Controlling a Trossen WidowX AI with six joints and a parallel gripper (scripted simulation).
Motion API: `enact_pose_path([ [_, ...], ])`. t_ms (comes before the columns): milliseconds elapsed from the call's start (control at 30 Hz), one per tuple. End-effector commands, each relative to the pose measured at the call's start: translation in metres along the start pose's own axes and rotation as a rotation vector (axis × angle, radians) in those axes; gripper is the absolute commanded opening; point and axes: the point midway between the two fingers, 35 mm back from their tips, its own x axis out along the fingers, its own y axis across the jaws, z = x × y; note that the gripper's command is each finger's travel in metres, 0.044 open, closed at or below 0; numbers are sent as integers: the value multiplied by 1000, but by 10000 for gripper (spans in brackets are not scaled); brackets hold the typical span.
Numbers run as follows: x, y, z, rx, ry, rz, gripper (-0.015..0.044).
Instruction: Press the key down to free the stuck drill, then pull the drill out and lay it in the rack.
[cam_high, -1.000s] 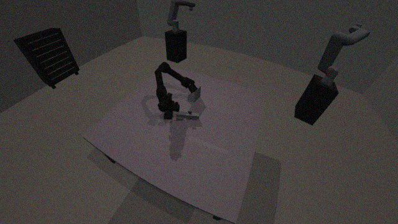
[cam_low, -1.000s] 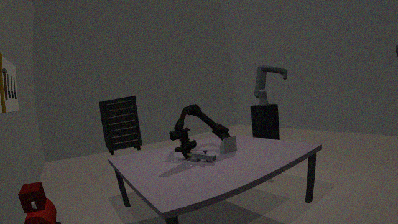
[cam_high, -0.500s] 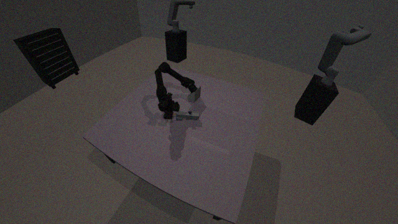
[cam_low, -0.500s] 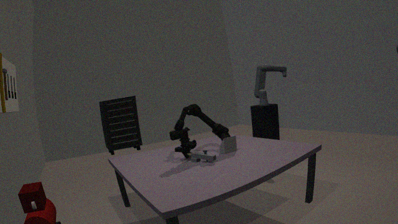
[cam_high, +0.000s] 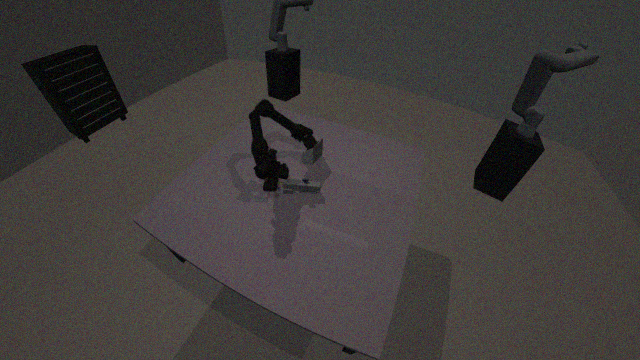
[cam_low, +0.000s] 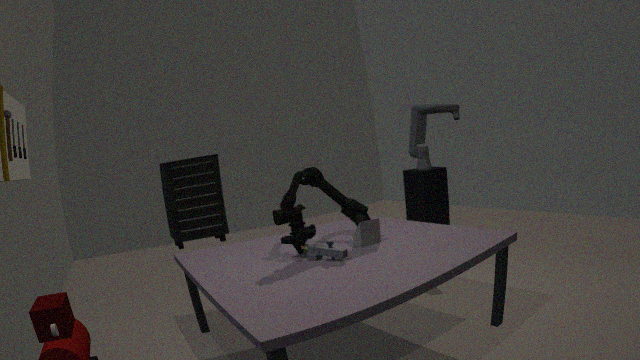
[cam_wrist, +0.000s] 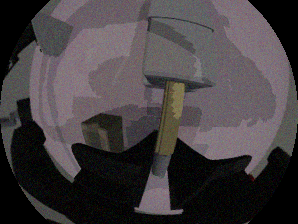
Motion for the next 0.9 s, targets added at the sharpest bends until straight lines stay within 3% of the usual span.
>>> enact_pose_path([
  [0, -1, 0, 0, 1, -1, -3, 0],
  [867, -5, -1, -34, 2, 0, -3, 0],
])
